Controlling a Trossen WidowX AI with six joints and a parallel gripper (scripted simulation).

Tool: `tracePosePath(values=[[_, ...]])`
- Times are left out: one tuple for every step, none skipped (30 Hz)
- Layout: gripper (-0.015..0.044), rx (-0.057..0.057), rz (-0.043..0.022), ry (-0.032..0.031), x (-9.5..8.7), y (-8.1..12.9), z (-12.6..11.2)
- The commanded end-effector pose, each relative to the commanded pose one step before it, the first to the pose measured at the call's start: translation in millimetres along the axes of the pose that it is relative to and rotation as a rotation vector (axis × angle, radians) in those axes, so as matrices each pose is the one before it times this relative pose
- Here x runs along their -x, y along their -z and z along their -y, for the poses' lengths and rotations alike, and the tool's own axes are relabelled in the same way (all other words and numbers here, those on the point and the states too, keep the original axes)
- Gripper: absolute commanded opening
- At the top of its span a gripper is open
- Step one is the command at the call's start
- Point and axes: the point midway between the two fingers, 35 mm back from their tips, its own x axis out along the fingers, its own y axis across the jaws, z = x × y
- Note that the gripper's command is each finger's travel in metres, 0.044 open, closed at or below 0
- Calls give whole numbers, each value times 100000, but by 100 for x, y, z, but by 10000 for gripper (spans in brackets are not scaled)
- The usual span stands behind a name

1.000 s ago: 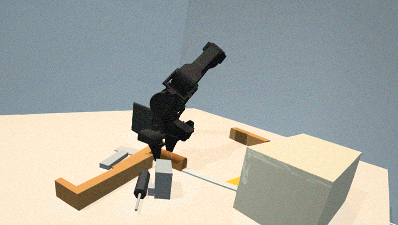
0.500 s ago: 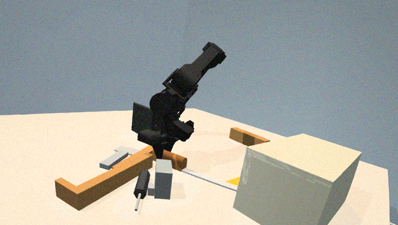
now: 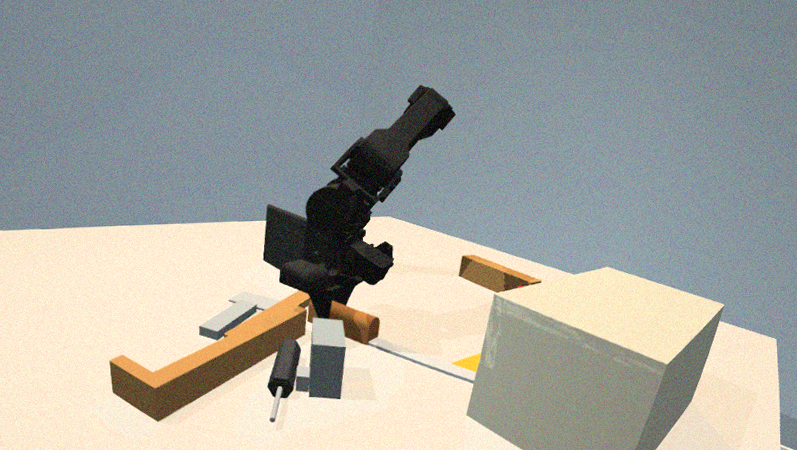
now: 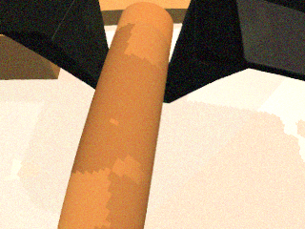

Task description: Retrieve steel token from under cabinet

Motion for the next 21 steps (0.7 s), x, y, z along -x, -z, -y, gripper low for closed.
tracePosePath(values=[[0, 158, 118, -22, 6, -712, 22], [0, -2, 11, -14, 2, -167, 4], [0, -1, 10, -13, 1, -167, 4], [0, 0, 10, -12, 2, -168, 4], [0, 0, 10, -12, 2, -168, 4], [0, 1, 10, -11, 1, -169, 4], [0, 1, 10, -10, 1, -170, 4], [0, 2, 9, -10, 1, -169, 4], [0, 2, 9, -9, 1, -168, 4], [0, 3, 9, -9, 1, -168, 4], [0, 3, 9, -9, 1, -168, 3], [0, 3, 9, -8, 1, -168, 3], [0, 4, 9, -8, 1, -168, 3], [0, 4, 9, -8, 1, -168, 3], [0, 4, 9, -7, 1, -168, 3], [0, 4, 8, -6, 0, -156, 3], [0, 4, 8, -6, 1, -155, 3], [0, 4, 8, -6, 1, -156, 3], [0, 5, 8, -6, 0, -156, 3], [0, 5, 8, -6, 1, -156, 3], [0, 5, 8, -5, 1, -157, 2]])
